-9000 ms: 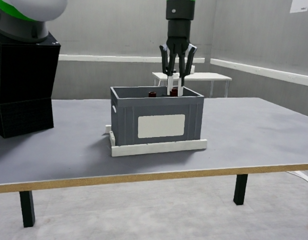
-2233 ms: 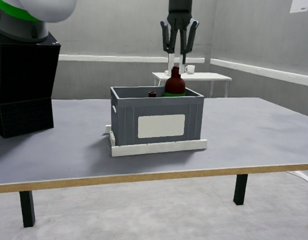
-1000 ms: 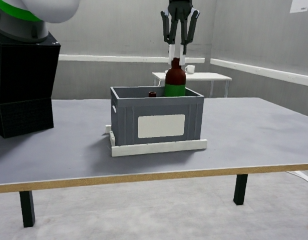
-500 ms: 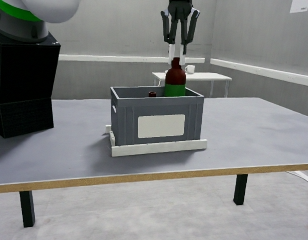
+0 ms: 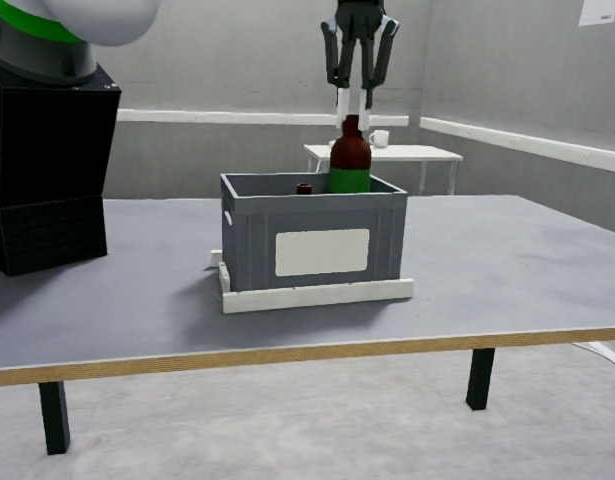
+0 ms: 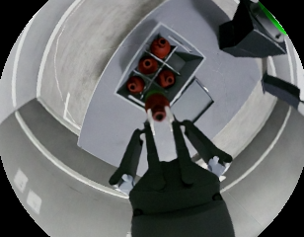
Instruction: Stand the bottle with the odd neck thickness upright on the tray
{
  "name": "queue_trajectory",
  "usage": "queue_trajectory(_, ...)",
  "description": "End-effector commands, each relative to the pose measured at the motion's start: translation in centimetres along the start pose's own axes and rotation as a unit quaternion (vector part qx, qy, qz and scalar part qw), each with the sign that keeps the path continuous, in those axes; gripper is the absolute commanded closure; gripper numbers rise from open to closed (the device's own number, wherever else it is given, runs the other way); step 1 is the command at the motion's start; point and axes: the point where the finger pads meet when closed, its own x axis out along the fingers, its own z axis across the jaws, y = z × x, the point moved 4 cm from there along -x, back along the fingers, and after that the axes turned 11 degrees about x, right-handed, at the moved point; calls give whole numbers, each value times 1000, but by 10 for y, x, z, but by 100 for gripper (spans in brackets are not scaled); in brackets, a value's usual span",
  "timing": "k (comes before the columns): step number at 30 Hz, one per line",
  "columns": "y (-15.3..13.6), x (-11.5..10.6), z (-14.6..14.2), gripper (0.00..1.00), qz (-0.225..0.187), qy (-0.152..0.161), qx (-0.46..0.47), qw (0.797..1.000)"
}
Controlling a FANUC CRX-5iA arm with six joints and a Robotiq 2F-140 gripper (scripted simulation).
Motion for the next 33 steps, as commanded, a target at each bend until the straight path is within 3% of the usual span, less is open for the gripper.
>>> queue_trajectory(1,-1,-1,0,90,-1,0,0,1000)
queue_trajectory(33,-1,-9,0,90,-1,0,0,1000)
